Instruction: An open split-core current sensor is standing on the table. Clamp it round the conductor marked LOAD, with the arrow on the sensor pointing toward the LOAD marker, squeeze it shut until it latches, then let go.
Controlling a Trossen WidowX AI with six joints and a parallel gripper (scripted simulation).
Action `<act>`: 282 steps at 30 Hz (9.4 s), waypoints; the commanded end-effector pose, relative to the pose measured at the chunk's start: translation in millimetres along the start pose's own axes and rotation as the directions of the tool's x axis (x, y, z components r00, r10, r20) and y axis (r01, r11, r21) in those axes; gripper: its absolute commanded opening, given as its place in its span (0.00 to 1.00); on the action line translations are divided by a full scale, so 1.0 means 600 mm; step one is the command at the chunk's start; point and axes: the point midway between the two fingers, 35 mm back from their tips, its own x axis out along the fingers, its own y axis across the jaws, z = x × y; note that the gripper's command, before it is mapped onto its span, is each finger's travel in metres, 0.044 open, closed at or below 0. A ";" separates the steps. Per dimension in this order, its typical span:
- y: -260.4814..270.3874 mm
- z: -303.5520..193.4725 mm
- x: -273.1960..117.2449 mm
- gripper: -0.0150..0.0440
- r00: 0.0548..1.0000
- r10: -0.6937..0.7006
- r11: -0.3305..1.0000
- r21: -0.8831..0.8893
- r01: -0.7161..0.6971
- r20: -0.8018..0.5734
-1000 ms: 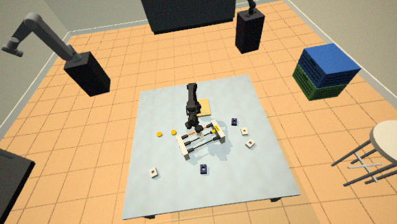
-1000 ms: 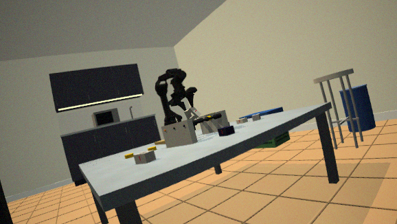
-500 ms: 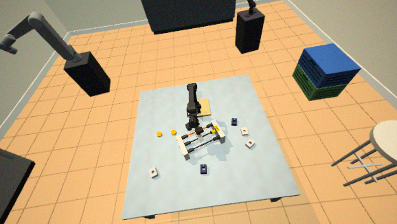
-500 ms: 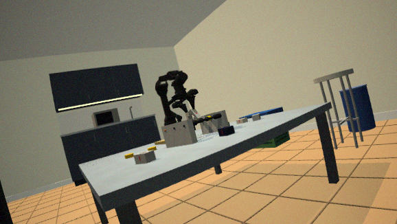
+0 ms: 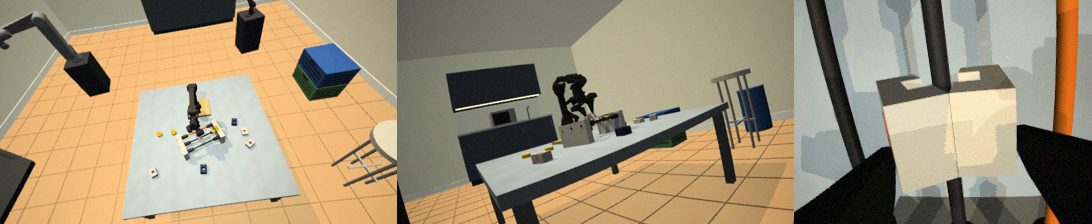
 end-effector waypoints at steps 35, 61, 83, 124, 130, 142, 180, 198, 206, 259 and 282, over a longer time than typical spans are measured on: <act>-0.001 -0.001 0.024 0.25 1.000 0.000 1.000 0.000 0.000 -0.001; 0.005 -0.001 0.026 0.25 0.998 -0.057 0.998 0.003 0.057 -0.004; 0.019 -0.002 0.032 0.61 0.978 -0.209 0.978 0.001 0.209 -0.008; -0.001 0.000 0.127 1.00 0.978 -0.210 0.978 0.003 0.210 -0.003; -0.004 0.000 0.138 1.00 0.978 -0.210 0.978 0.003 0.210 -0.003; 0.000 0.000 0.132 0.89 0.979 -0.202 0.979 0.001 0.202 -0.003; 0.000 0.000 0.132 0.25 0.979 -0.202 0.979 0.001 0.202 -0.003; 0.000 0.000 0.132 0.25 0.979 -0.202 0.979 0.001 0.202 -0.003; 0.000 0.000 0.132 0.25 0.979 -0.202 0.979 0.001 0.202 -0.003; 0.003 0.001 0.112 0.88 1.000 -0.018 1.000 0.007 0.018 -0.002; 0.003 0.001 0.112 0.66 1.000 -0.020 1.000 0.007 0.020 -0.002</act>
